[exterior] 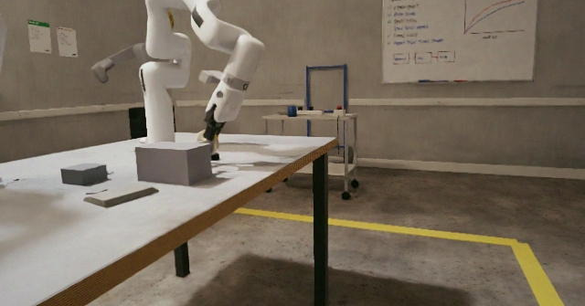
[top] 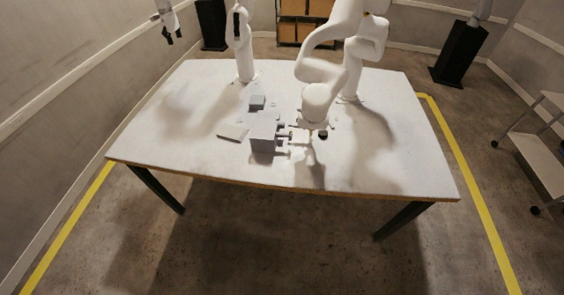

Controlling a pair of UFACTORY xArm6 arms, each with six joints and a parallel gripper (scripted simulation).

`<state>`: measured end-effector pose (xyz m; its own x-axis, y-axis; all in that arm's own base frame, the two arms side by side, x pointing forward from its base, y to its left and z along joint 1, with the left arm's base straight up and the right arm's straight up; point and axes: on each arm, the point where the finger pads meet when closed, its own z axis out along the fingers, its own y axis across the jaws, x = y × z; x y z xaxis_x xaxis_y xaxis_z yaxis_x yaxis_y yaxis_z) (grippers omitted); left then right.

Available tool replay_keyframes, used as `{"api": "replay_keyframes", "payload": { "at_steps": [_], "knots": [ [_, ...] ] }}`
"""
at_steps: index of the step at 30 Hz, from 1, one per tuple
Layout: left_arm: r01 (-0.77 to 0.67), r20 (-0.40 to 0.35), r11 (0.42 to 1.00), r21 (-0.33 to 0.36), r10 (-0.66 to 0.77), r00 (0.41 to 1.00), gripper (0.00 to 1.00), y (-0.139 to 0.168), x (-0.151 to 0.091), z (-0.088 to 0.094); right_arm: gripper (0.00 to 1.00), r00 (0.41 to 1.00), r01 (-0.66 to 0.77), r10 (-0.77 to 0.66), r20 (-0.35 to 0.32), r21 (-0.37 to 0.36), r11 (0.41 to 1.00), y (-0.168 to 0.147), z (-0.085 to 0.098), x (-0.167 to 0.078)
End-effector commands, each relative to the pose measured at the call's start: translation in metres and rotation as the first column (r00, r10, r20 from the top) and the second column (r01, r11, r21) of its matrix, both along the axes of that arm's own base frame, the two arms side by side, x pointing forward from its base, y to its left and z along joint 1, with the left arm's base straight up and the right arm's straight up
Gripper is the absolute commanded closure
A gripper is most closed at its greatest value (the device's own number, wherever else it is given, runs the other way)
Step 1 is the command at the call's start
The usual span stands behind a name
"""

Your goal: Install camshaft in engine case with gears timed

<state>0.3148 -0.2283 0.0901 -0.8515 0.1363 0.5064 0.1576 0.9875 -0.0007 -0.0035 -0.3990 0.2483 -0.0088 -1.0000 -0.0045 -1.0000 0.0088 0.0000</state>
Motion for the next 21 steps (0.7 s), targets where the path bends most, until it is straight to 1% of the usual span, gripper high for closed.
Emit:
{"api": "replay_keyframes", "payload": {
  "at_steps": [1, 21],
  "knots": [
    [0.000, 0.004, 1.000, -0.002, 0.000, 1.000, 0.91, -0.0007, 0.0012, 0.0013, 0.00, 1.000, 0.000, 0.000, 0.000, -0.004, 1.000, -0.0010, 0.0017, 0.0000],
    [0.000, 0.004, 1.000, -0.002, 0.000, 1.000, 0.91, -0.0034, 0.0008, 0.0013, 0.00, 1.000, 0.000, 0.000, 0.000, -0.004, 1.000, -0.0010, 0.0017, 0.0000]
  ]
}}
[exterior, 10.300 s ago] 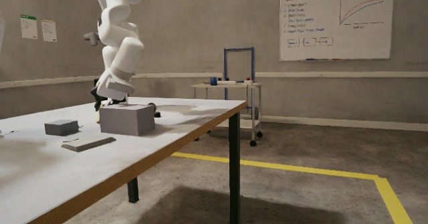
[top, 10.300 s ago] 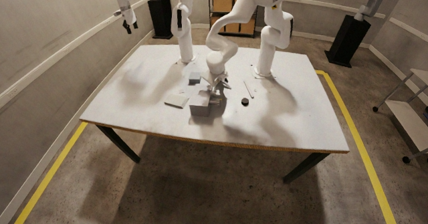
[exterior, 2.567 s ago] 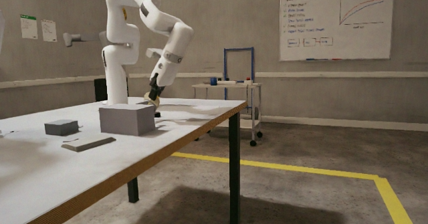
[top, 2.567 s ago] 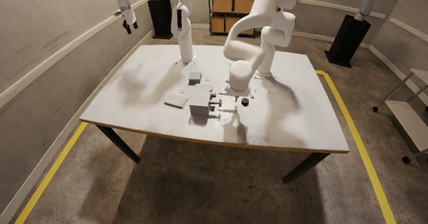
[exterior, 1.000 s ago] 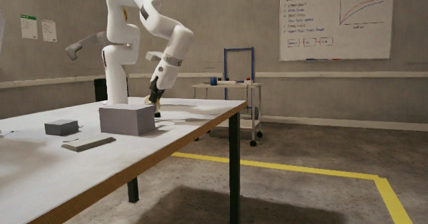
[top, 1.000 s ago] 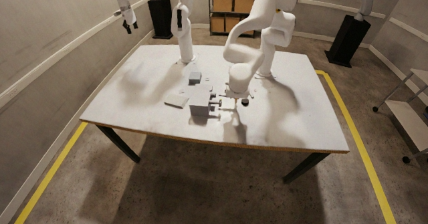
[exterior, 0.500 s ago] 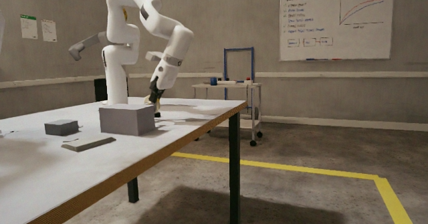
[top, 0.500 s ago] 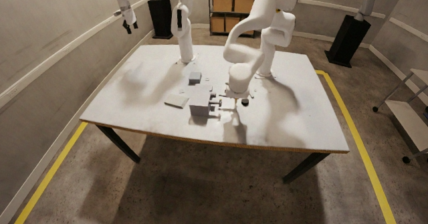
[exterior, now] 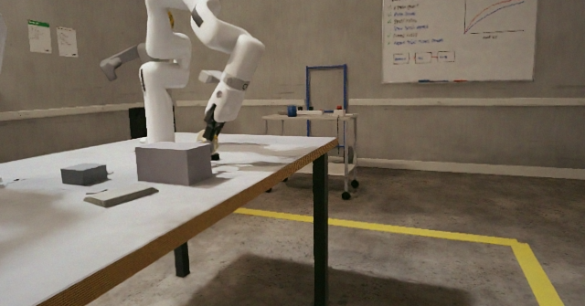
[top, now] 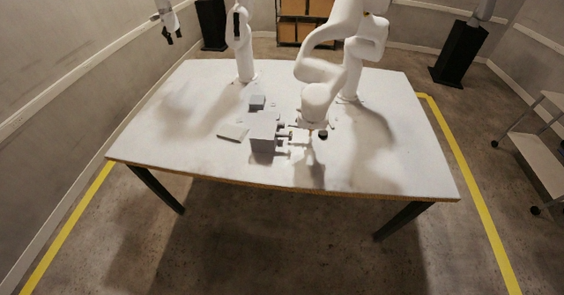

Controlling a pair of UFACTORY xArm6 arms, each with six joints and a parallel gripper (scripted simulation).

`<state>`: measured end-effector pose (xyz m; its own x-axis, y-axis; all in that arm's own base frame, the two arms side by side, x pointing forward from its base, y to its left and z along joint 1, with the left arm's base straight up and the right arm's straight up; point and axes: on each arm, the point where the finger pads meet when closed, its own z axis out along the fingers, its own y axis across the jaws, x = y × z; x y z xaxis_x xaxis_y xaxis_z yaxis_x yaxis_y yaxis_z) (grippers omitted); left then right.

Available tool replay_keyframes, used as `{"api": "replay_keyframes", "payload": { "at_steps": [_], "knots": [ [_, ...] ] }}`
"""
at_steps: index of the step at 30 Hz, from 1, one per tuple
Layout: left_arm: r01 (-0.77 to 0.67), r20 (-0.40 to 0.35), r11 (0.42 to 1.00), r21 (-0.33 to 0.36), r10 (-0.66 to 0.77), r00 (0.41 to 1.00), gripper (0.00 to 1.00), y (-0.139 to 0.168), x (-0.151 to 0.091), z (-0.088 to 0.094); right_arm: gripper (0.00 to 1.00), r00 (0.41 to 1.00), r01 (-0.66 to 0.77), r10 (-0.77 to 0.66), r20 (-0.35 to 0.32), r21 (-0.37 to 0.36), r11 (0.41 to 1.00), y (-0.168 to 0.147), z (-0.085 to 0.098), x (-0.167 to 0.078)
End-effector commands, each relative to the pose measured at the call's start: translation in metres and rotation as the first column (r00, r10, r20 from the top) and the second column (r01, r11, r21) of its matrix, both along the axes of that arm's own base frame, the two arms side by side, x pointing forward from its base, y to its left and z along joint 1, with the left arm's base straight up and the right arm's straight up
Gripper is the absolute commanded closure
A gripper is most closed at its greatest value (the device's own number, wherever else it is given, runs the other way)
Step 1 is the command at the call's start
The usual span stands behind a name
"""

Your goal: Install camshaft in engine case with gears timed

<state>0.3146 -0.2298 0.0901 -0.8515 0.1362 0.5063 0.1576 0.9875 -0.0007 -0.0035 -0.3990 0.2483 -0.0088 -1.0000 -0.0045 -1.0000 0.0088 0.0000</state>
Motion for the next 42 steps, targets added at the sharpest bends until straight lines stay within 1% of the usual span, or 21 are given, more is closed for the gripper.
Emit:
{"api": "replay_keyframes", "payload": {
  "at_steps": [1, 17, 42],
  "knots": [
    [0.000, 0.004, 1.000, -0.002, 0.000, 1.000, 0.91, -0.002, 0.001, 0.001, 0.00, 1.000, 0.000, 0.000, 0.000, -0.004, 1.000, -0.001, 0.002, 0.000],
    [0.000, 0.004, 1.000, -0.002, 0.000, 1.000, 0.91, -0.009, 0.000, 0.001, 0.00, 1.000, 0.000, 0.000, 0.000, -0.004, 1.000, -0.001, 0.002, 0.000],
    [0.000, 0.004, 1.000, -0.002, 0.000, 1.000, 0.91, -0.012, -0.001, 0.001, 0.00, 1.000, 0.000, 0.000, 0.000, -0.004, 1.000, -0.001, 0.002, 0.000]
  ]
}}
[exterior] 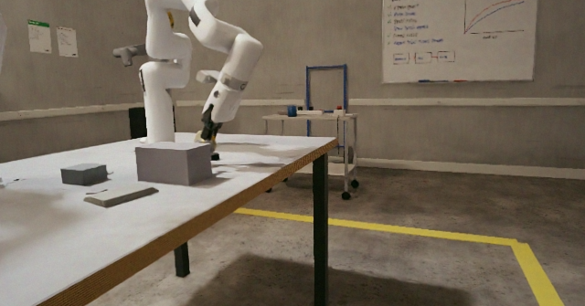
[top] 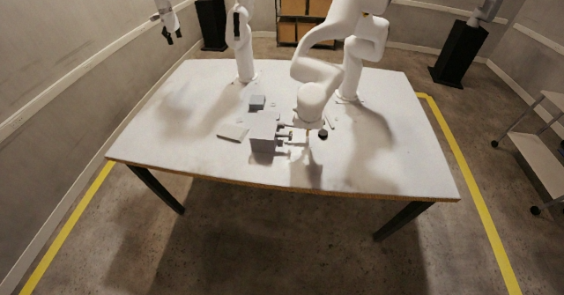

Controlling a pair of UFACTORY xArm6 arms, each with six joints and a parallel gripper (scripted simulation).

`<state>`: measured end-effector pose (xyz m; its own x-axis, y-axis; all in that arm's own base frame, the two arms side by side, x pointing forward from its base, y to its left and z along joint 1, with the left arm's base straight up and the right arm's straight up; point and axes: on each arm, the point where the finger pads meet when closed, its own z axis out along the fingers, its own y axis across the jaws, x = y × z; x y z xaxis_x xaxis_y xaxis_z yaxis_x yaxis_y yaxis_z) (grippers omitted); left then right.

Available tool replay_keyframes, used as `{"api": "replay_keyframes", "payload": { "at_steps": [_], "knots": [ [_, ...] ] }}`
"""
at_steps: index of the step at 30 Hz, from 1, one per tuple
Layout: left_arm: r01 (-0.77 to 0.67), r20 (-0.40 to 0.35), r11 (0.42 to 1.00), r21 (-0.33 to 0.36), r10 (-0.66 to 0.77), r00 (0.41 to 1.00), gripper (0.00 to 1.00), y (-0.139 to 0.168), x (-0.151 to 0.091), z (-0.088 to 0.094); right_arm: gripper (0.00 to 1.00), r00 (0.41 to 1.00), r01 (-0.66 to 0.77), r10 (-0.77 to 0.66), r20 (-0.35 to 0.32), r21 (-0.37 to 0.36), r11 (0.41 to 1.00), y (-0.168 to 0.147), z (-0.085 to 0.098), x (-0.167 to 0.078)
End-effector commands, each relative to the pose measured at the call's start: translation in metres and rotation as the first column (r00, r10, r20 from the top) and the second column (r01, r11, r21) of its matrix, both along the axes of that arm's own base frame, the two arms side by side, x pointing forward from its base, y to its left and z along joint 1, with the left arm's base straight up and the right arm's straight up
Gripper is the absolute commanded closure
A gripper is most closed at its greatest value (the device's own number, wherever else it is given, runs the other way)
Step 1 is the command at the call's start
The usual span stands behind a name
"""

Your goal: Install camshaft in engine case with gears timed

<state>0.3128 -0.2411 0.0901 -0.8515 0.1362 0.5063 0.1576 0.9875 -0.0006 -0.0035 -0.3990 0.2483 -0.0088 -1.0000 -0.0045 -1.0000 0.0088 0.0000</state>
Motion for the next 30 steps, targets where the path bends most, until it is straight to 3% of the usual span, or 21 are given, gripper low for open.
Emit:
{"api": "replay_keyframes", "payload": {
  "at_steps": [1, 30],
  "knots": [
    [0.000, 0.004, 1.000, -0.002, 0.000, 1.000, 0.91, -0.0007, 0.0012, 0.0014, 0.00, 1.000, 0.000, 0.000, 0.000, -0.004, 1.000, -0.0010, 0.0017, 0.0000],
    [0.000, 0.004, 1.000, -0.002, 0.000, 1.000, 0.91, -0.0044, 0.0006, 0.0014, 0.00, 1.000, 0.000, 0.000, 0.000, -0.004, 1.000, -0.0010, 0.0017, 0.0000]
  ]
}}
